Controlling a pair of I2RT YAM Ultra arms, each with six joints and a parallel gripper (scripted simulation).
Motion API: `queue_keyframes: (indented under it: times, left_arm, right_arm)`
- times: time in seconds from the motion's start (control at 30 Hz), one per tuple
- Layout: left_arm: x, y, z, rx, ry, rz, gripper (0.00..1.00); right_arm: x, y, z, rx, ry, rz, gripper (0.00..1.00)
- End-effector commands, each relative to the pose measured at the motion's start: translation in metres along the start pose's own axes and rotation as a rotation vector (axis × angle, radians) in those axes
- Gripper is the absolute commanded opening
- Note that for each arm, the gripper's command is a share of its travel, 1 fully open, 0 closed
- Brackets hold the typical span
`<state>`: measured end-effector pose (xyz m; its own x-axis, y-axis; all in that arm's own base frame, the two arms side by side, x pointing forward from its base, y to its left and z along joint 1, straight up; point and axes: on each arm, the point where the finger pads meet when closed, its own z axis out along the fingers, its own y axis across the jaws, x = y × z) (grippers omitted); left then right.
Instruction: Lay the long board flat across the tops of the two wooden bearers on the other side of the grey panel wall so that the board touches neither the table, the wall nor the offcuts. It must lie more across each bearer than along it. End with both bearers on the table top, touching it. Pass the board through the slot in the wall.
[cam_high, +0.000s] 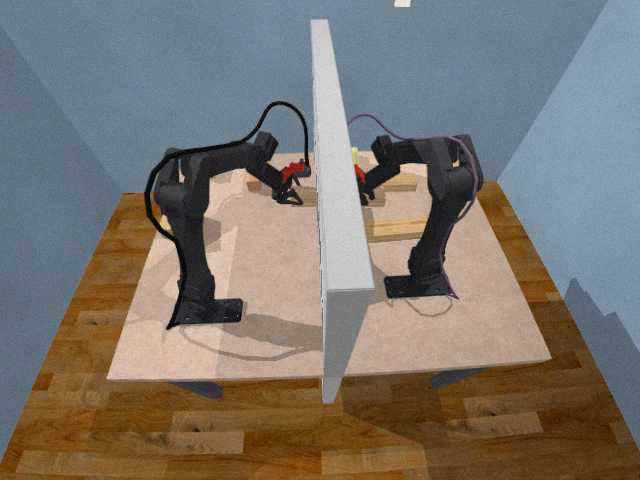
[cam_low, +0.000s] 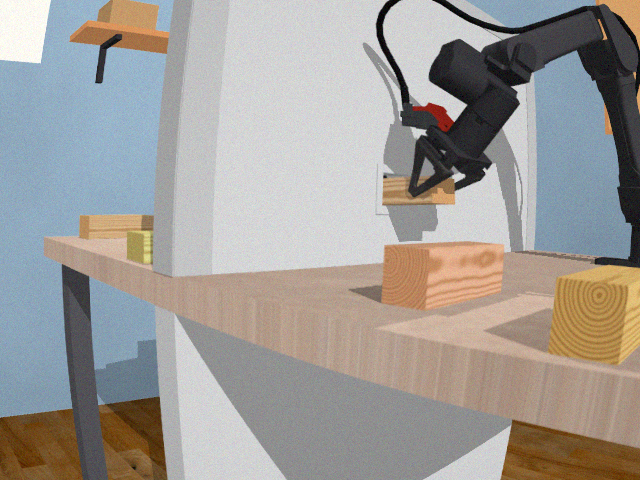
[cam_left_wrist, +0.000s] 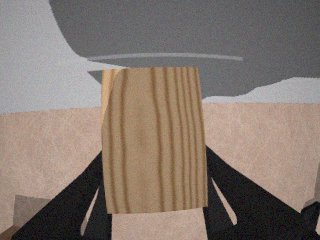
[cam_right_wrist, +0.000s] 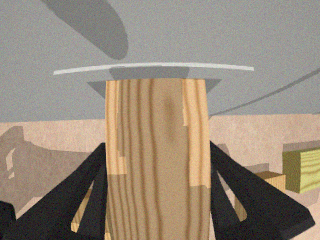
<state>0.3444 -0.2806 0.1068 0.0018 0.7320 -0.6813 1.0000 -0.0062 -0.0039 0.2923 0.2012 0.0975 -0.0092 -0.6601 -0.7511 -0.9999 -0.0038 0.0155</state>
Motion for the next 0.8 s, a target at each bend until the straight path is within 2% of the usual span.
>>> queue_keyframes:
  times: [0.0, 0.13, 0.17, 0.63, 0.67, 0.77]
  left_arm:
    - [-0.033, 0.0071, -0.007, -0.021, -0.077, 0.058, 0.0]
    - [-0.033, 0.0071, -0.007, -0.021, -0.077, 0.058, 0.0]
    - [-0.033, 0.0071, -0.007, -0.021, -0.077, 0.058, 0.0]
    - [-0.033, 0.0071, -0.007, -0.021, -0.077, 0.058, 0.0]
    - [-0.033, 0.0071, -0.007, -0.021, -0.077, 0.058, 0.75]
    - [-0.0282, 0.0059, -0.006, -0.016, -0.072, 0.048, 0.75]
  right_arm:
    - [-0.018, -0.0102, -0.0189, 0.05, -0.029, -0.045, 0.75]
    - [-0.0124, -0.0089, -0.0117, 0.048, -0.03, -0.035, 0.75]
    - [-0.0132, -0.0085, -0.0112, 0.046, -0.03, -0.037, 0.0]
    - [-0.0126, -0.007, -0.0112, 0.04, -0.028, -0.031, 0.0]
    - [-0.0126, -0.007, -0.0112, 0.04, -0.028, -0.031, 0.0]
    - [-0.0126, -0.007, -0.0112, 0.04, -0.028, -0.031, 0.0]
